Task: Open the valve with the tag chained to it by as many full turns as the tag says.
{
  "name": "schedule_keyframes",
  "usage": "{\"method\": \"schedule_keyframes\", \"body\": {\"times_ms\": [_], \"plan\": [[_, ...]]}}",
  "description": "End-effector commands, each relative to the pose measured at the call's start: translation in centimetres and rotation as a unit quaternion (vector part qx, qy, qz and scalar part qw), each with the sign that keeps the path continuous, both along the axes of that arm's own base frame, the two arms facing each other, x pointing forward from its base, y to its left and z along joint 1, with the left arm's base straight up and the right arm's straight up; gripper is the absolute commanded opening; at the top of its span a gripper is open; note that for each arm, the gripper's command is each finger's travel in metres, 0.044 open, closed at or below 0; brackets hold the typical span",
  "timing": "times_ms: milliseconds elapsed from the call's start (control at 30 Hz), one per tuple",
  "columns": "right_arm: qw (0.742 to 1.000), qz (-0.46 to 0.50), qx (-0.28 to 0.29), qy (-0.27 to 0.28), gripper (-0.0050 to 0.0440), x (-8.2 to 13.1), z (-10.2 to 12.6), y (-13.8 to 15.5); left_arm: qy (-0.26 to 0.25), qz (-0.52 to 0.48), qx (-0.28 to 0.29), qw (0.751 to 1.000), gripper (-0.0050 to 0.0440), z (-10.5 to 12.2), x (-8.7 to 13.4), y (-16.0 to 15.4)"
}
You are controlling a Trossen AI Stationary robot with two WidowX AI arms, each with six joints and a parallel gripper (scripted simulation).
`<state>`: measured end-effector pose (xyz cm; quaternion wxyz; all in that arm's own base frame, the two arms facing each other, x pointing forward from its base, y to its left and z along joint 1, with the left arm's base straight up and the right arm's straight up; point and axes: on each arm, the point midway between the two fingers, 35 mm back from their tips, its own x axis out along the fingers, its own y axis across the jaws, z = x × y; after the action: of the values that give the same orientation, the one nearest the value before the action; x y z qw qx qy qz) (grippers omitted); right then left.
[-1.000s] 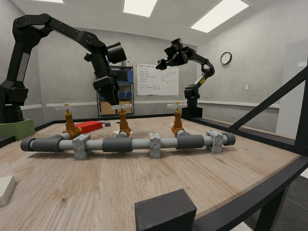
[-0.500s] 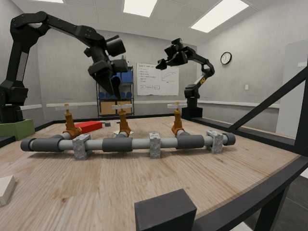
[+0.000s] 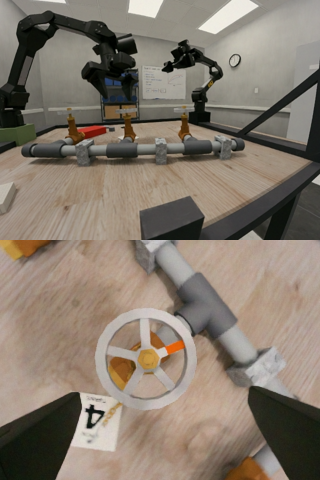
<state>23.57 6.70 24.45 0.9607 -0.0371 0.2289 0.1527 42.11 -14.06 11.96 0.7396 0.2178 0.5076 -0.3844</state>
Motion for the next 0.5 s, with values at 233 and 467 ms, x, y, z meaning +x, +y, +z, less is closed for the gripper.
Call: {"method": "schedule_keyframes", "body": {"times_ms": [233,467], "plan": [[1.0,0.022,0.005,-0.02,0.04,-0.1,1.3,0.6,-0.043,-0.208,0.099,0.972,0.0433,1.0,1.1,-0.4],[0.997,0.069,0.009,-0.034,0.04,-0.4,1.8,1.9,-0.061,-0.367,0.169,0.913,0.0433,0.8,1.6,-0.4]]}}
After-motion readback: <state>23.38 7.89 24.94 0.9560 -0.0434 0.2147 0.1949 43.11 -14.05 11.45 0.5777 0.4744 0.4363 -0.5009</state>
